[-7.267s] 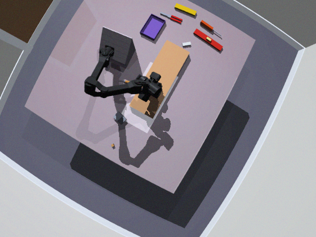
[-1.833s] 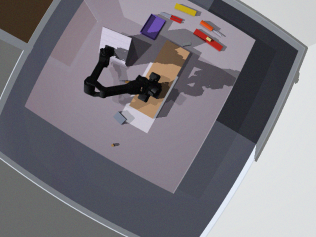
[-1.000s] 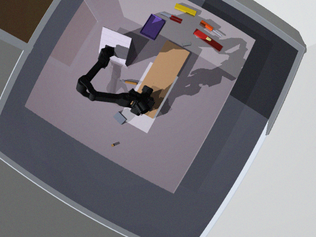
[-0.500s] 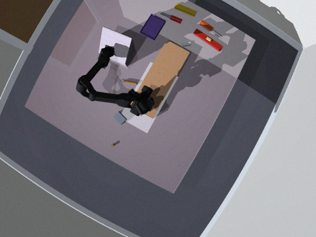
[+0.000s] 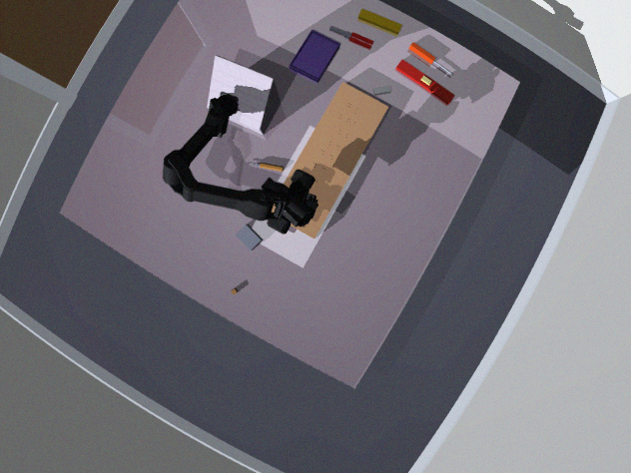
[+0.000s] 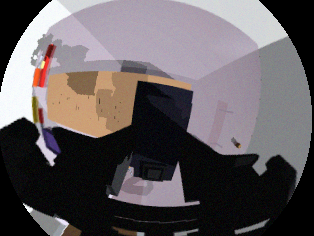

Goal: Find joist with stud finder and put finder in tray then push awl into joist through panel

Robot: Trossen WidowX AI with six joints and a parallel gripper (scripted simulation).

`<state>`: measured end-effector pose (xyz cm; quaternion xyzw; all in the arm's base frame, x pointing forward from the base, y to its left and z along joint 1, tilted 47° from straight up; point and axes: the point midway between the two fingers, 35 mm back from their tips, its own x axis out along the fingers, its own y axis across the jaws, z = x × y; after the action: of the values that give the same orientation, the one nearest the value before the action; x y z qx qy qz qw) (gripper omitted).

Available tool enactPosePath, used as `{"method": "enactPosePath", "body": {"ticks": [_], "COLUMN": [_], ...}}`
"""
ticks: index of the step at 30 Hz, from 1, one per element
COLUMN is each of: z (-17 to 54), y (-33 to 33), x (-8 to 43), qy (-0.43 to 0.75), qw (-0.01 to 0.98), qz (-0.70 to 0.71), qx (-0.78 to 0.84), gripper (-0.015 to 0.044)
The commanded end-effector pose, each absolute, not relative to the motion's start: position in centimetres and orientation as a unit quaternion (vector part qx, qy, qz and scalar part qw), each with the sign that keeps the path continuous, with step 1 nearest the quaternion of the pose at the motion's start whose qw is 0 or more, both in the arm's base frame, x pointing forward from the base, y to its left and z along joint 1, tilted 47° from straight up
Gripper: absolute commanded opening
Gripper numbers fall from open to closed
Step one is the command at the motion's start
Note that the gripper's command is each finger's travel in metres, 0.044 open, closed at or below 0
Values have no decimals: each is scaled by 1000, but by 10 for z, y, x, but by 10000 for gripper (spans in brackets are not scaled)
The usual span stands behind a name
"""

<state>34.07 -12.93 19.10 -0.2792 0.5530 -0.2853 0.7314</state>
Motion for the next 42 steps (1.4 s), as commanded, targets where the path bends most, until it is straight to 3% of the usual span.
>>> {"method": "enactPosePath", "body": {"ticks": [1, 9, 25, 42], "z": [214, 205, 104, -9], "y": [-113, -101, 15, 138], "x": [340, 347, 386, 357], "qy": [542, 548, 594, 622], "qw": [738, 738, 709, 628], "qz": [-289, -269, -83, 97], "qx": [-280, -288, -371, -458], "gripper": [0, 0, 0, 0]}}
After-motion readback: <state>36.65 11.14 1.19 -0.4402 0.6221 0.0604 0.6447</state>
